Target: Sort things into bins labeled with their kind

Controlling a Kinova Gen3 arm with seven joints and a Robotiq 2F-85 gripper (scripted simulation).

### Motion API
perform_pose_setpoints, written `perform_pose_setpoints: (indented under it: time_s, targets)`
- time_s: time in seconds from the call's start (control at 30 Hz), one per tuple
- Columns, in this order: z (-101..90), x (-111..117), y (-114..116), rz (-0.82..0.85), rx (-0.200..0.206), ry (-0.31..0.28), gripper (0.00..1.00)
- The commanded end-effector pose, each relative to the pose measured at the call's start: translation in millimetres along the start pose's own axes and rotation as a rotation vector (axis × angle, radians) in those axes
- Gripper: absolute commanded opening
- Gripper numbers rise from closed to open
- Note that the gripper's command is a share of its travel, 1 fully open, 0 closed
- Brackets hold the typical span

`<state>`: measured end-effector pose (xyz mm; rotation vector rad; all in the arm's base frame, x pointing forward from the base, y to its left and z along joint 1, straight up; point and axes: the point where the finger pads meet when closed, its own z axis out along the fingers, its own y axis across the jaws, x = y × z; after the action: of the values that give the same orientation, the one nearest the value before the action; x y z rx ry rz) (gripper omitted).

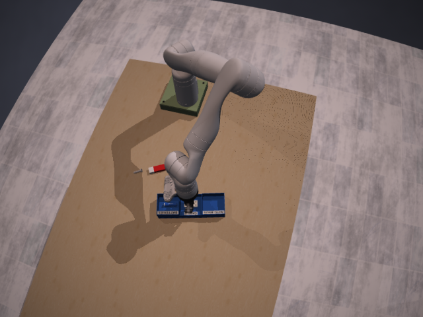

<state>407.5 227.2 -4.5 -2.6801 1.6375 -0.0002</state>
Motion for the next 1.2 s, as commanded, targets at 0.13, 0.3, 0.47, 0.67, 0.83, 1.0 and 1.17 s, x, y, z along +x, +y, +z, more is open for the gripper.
perform_pose_setpoints:
  time_s: [0.13,0.3,0.47,0.67,0.83,1.0,1.17]
  targets:
    - [-0.7,0,-1,0.0,0.002,0.0,0.32]
    - [-0.7,0,-1,0.0,0.002,0.0,0.32]
    - [-0.7,0,-1,0.0,0.002,0.0,0.32]
    - [-6.0,0,-1,0.0,0.002,0.0,0.32]
    - [-10.0,0,-1,0.0,0.002,0.0,0.32]
    - [-16.7,0,-1,0.0,0.002,0.0,0.32]
    - [-23.3,0,-1,0.0,0.002,0.0,0.32]
